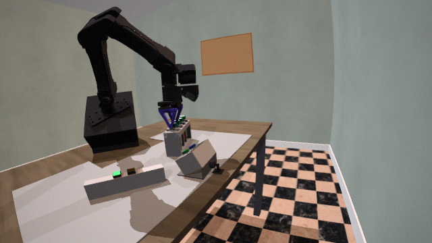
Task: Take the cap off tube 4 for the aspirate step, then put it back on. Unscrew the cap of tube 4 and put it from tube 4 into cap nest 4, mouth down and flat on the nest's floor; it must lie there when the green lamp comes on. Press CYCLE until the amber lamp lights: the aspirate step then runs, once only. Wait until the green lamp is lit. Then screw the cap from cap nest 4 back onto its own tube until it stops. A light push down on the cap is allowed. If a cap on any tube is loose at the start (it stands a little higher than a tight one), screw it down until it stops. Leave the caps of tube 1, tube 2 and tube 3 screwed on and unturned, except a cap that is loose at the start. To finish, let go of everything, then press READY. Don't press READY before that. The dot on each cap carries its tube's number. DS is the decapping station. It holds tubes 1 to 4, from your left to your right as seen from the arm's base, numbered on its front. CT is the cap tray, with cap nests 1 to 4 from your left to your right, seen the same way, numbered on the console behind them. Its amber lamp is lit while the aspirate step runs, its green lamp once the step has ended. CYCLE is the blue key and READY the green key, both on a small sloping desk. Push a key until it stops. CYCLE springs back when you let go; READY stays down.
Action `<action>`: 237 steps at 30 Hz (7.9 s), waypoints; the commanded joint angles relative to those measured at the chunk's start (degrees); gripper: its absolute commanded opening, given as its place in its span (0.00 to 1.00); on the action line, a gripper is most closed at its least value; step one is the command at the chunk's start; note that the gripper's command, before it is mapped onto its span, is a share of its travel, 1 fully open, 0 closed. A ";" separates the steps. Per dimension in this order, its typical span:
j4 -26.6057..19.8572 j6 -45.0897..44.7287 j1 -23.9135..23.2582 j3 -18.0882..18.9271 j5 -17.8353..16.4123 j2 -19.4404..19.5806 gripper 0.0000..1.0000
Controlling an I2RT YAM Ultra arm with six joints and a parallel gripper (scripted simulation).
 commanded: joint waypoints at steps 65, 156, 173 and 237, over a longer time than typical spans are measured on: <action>0.35 5.79 0.19 -0.08 -0.01 -0.52 0.00; 0.00 -116.38 0.43 -0.05 0.02 -0.59 0.00; 0.11 -93.55 0.37 -0.10 0.00 -0.60 0.00; 0.66 66.53 0.11 -0.31 -0.02 -0.50 0.00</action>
